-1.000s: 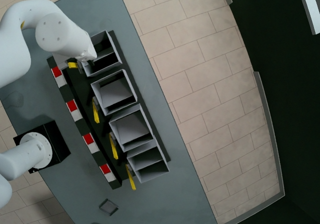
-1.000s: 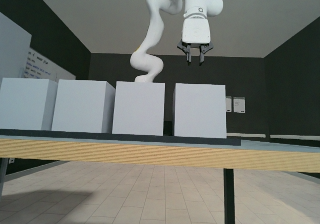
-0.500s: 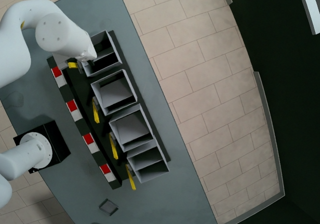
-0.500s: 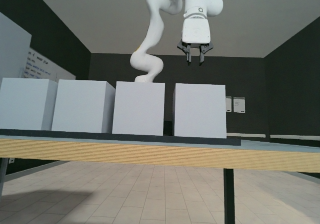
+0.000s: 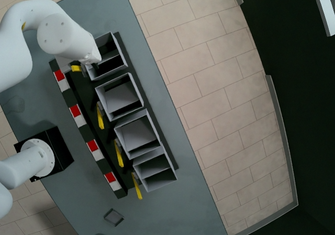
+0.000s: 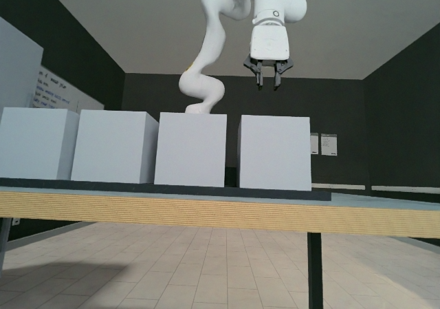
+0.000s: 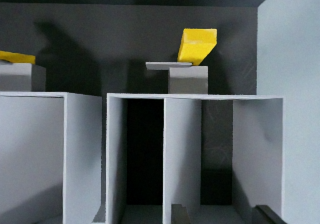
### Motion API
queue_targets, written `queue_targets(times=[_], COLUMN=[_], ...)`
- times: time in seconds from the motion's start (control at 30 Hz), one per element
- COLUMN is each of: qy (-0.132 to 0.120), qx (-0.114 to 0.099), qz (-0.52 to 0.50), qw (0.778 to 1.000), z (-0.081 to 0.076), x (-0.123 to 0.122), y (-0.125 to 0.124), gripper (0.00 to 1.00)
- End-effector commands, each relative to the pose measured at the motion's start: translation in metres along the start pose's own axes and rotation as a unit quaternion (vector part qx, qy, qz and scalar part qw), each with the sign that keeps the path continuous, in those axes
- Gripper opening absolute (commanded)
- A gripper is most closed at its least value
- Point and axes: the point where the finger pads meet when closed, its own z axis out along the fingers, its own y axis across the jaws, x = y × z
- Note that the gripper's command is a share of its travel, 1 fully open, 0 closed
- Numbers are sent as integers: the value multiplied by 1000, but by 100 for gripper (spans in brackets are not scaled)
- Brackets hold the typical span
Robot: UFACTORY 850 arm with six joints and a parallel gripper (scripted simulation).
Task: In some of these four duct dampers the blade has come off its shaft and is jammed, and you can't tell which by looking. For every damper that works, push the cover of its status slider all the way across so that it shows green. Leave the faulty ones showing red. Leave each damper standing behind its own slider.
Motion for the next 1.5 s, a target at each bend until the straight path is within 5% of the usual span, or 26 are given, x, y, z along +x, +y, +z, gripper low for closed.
queue_targets(times=[0.0,0.73,0.77,1.47], qy=[-1,-1,-1,-1], qx=[0,0,0,0], qz=[0,0,0,0], qw=[1000,1000,1000,1000], z=[-1,-1,-1,-1], x=[-1,-1,-1,-1], y=[0,0,0,0], gripper=[39,39,0,0])
